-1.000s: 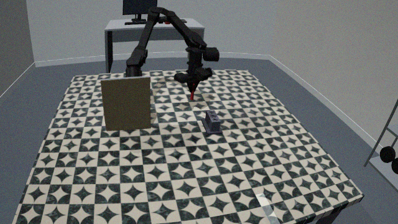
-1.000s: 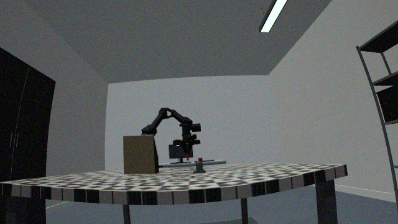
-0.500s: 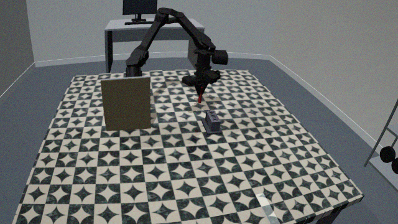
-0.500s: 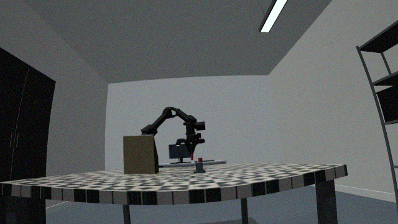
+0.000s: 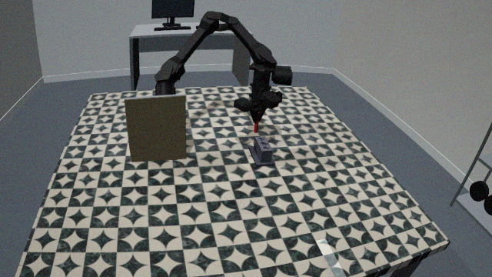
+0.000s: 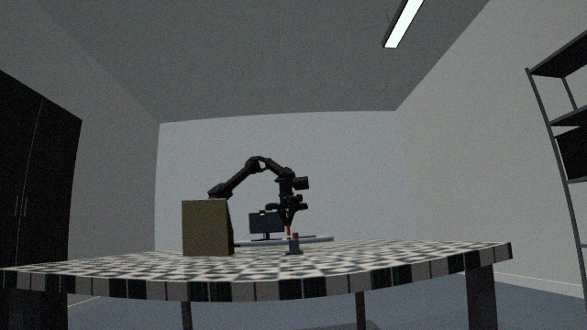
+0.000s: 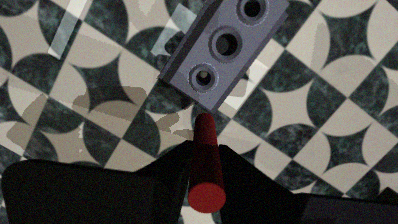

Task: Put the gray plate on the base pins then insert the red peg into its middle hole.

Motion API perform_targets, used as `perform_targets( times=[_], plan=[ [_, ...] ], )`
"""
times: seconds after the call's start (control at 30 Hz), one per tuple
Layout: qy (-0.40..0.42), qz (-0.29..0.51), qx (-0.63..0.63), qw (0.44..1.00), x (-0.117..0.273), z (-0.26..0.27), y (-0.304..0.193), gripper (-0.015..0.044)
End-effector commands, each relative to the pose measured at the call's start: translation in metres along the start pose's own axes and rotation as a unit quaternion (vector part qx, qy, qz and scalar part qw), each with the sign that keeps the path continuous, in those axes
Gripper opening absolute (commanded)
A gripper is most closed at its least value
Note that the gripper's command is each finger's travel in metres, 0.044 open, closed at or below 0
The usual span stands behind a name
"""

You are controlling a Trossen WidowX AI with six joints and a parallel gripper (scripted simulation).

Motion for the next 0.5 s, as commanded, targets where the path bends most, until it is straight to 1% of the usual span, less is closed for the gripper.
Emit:
perform_targets(
  times=[0.0, 0.47],
  plan=[
    [0.001, -0.001, 0.001, 1.0, 0.0, 0.001, 0.017, 0.0],
    [0.004, 0.003, 0.003, 1.0, -0.002, -0.001, 0.057, 0.0]
  ],
)
Point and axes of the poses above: the point midway between the two fingers, 35 mm back from their tips, its own x axis back along the fingers, its own z axis across the jaws, y = z × x, the point moved 6 cm from there along x, back along the fingers, and after that the axes turned 9 degrees about -x, right-handed, at the moved point
